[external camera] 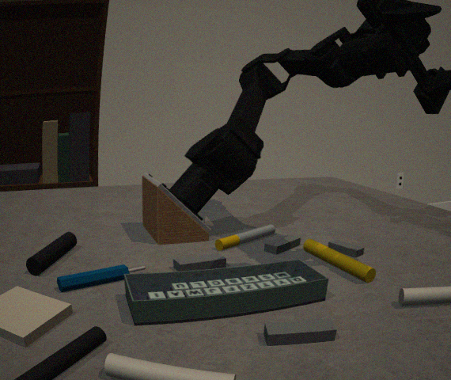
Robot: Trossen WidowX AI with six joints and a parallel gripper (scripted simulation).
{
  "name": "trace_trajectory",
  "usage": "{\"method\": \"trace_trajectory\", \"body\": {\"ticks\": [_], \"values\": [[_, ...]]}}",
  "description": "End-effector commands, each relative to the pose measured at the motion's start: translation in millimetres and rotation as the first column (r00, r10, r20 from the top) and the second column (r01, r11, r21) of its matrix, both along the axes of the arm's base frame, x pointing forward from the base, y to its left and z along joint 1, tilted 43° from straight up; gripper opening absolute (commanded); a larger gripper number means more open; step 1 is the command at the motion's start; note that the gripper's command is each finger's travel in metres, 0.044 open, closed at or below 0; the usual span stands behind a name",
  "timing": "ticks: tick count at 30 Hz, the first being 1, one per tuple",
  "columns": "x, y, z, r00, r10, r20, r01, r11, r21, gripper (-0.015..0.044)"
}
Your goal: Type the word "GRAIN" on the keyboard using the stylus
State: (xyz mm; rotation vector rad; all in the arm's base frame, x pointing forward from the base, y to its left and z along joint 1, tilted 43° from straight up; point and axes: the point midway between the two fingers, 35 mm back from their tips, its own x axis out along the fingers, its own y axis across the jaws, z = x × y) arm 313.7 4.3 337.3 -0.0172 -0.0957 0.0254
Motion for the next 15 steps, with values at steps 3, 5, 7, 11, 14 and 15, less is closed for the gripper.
{"method": "trace_trajectory", "body": {"ticks": [3,5,7,11,14,15], "values": [[12.1,0.2,-23.2,0.994,0.018,-0.107,-0.021,1.000,-0.021,0.0361],[24.5,0.0,-55.0,0.968,0.044,-0.248,-0.055,0.998,-0.036,0.0309],[32.4,-0.5,-86.9,0.921,0.072,-0.383,-0.092,0.995,-0.035,0.0256],[35.3,-1.5,-152.8,0.760,0.145,-0.634,-0.169,0.985,0.022,0.0151],[26.2,-1.1,-197.6,0.592,0.217,-0.776,-0.208,0.972,0.114,0.0072],[21.5,-0.7,-210.9,0.531,0.245,-0.811,-0.214,0.965,0.152,0.0046]]}}
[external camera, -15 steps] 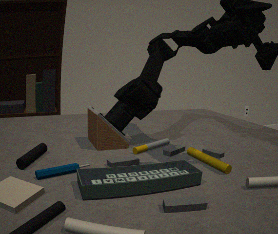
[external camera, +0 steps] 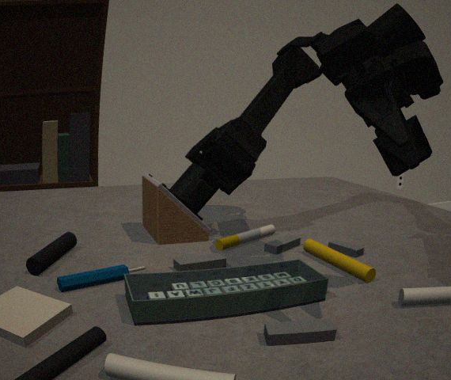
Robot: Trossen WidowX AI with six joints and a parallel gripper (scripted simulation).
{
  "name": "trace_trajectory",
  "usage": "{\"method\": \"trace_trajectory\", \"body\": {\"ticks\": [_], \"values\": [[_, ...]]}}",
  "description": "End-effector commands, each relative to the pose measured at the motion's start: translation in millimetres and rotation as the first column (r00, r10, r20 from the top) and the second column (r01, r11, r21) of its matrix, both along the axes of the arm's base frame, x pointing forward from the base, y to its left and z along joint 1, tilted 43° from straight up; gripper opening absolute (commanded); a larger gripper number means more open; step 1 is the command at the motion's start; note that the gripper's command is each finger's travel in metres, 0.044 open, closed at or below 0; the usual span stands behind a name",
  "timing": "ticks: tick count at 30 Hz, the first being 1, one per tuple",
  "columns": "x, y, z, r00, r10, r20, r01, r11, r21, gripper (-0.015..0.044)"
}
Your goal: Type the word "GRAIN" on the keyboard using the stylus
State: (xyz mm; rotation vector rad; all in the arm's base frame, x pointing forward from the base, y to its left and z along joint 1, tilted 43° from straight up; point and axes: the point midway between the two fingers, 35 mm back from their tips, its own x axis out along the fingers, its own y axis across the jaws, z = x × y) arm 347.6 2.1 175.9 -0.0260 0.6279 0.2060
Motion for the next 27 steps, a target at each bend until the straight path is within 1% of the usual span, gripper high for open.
{"method": "trace_trajectory", "body": {"ticks": [1,2,6,9,11,27], "values": [[-17.9,2.2,-61.8,0.943,0.100,-0.317,-0.070,0.992,0.107,0.0020],[-24.2,3.2,-73.8,0.916,0.125,-0.382,-0.075,0.987,0.143,0.0000],[-54.9,9.5,-111.7,0.758,0.243,-0.606,-0.043,0.945,0.324,0.0000],[-77.2,15.7,-126.2,0.619,0.343,-0.707,0.040,0.885,0.464,0.0000],[-85.0,18.2,-129.1,0.563,0.385,-0.731,0.088,0.852,0.517,0.0000],[-85.9,18.6,-129.3,0.556,0.391,-0.733,0.094,0.847,0.523,0.0000]]}}
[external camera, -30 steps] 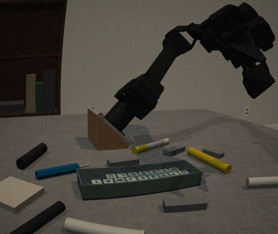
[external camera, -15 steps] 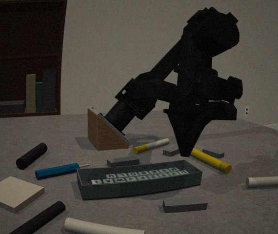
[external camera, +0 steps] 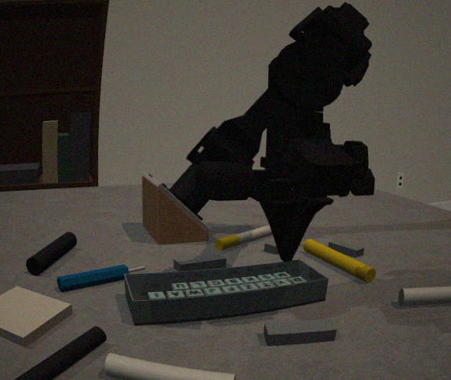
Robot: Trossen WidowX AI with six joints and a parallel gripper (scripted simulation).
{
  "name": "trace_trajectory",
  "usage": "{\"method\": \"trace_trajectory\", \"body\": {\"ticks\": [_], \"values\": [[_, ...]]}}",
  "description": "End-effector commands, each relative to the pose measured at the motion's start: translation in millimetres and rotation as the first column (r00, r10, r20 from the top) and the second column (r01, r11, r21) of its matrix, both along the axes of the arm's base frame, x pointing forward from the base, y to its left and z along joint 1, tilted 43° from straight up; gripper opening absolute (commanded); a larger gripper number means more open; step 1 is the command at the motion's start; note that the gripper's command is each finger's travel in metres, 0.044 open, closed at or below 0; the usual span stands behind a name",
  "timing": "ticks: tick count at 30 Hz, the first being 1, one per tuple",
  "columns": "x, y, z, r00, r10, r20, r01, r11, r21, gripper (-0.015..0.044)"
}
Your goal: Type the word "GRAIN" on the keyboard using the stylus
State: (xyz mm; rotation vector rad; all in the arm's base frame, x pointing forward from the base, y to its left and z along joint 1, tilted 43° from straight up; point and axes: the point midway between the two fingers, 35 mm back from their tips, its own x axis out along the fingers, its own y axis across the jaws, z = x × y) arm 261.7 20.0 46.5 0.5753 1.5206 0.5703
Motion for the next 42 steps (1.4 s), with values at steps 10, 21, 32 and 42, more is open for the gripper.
{"method": "trace_trajectory", "body": {"ticks": [10,21,32,42], "values": [[-0.9,-48.6,-44.7,1.000,0.002,-0.003,-0.002,1.000,0.008,0.0000],[-0.9,-48.6,-44.7,1.000,0.002,-0.003,-0.002,1.000,0.008,0.0000],[-1.8,-98.2,-88.9,1.000,0.002,-0.002,-0.002,1.000,0.004,0.0000],[-1.8,-98.2,-88.9,1.000,0.002,-0.002,-0.002,1.000,0.004,0.0000]]}}
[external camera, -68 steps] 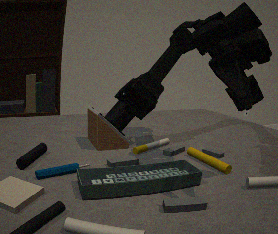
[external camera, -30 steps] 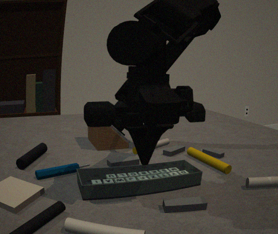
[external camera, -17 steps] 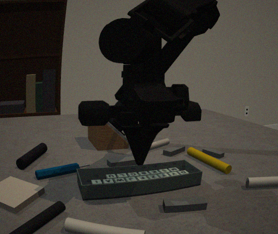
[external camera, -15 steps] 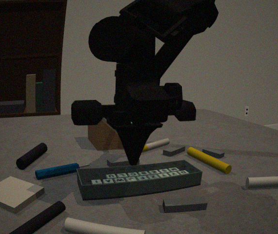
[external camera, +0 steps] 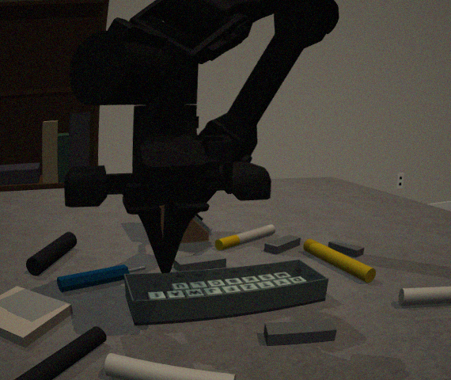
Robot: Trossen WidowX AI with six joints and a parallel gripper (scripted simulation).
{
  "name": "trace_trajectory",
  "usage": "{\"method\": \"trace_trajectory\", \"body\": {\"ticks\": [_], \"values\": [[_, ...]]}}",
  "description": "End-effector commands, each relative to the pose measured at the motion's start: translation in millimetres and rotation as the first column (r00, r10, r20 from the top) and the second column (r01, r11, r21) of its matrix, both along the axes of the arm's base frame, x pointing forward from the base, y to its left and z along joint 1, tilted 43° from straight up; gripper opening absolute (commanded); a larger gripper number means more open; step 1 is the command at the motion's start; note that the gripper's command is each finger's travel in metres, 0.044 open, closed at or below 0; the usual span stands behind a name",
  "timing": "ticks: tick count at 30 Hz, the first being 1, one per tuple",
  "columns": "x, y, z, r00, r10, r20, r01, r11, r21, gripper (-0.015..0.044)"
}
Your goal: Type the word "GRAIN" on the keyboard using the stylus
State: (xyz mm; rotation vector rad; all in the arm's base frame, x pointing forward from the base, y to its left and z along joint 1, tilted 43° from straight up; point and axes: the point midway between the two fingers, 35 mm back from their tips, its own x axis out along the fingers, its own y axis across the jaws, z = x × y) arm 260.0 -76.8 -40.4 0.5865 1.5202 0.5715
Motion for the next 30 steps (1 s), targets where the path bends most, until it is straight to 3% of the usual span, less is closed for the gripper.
{"method": "trace_trajectory", "body": {"ticks": [1,8,23,30], "values": [[-0.1,-1.5,-2.0,1.000,0.007,0.002,-0.007,1.000,-0.004,0.0000],[-29.7,17.7,16.1,1.000,0.007,-0.001,-0.007,1.000,-0.003,0.0000],[-30.7,20.1,18.2,1.000,0.007,-0.001,-0.007,1.000,-0.003,0.0000],[-29.5,75.2,67.8,1.000,0.007,-0.001,-0.007,1.000,0.001,0.0000]]}}
